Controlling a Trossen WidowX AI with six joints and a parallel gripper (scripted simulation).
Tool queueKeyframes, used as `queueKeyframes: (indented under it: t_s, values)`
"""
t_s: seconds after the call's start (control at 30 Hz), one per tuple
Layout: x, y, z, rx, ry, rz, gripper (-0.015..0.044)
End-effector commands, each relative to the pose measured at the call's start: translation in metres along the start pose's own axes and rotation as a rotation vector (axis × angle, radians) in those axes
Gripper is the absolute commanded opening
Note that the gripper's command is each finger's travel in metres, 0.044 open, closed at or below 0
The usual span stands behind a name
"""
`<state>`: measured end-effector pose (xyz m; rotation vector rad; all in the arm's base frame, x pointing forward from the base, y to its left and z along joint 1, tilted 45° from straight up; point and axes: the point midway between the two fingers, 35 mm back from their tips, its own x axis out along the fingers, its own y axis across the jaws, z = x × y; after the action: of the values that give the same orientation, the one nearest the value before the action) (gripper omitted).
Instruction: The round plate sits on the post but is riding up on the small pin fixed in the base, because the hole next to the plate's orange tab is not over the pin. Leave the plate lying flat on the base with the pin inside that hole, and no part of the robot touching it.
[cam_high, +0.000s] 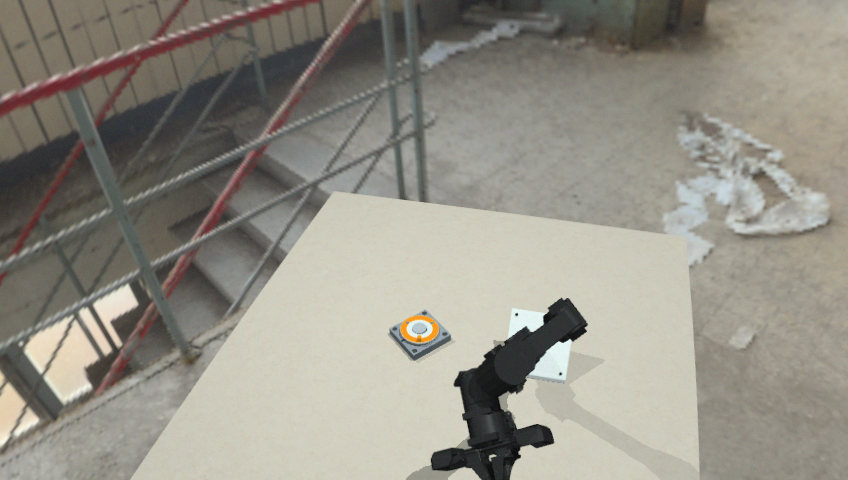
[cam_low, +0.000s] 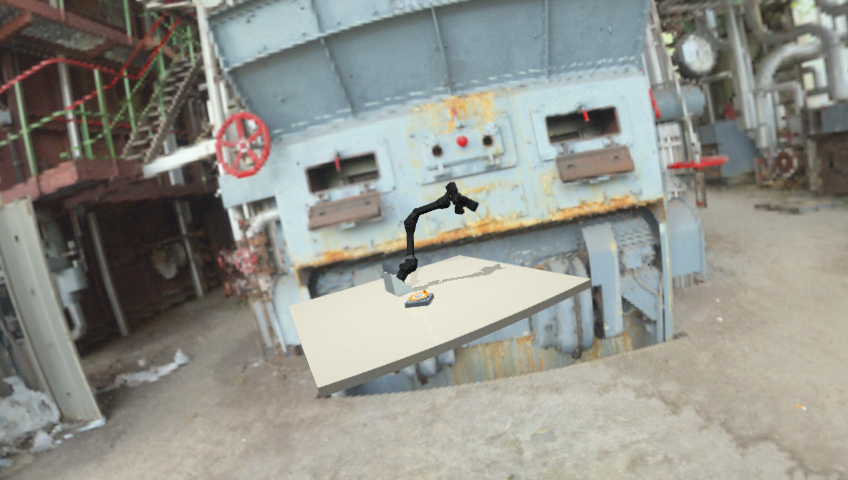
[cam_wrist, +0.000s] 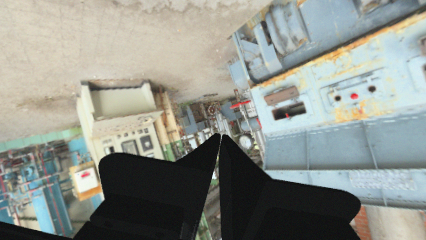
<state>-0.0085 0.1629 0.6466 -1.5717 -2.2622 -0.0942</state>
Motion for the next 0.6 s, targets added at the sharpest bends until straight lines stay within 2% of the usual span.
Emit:
queueKeyframes:
  t_s: [0.0,0.13,0.27,0.37,0.57]
  values:
    - [-0.001,0.075,0.012,0.239,0.010,0.181,0.0000]
    - [-0.015,0.140,0.027,0.466,0.040,0.343,0.0000]
    - [-0.055,0.225,0.052,0.778,0.140,0.582,0.0000]
    - [-0.083,0.262,0.068,0.936,0.212,0.699,0.0000]
    - [-0.180,0.340,0.119,1.386,0.493,0.996,0.0000]
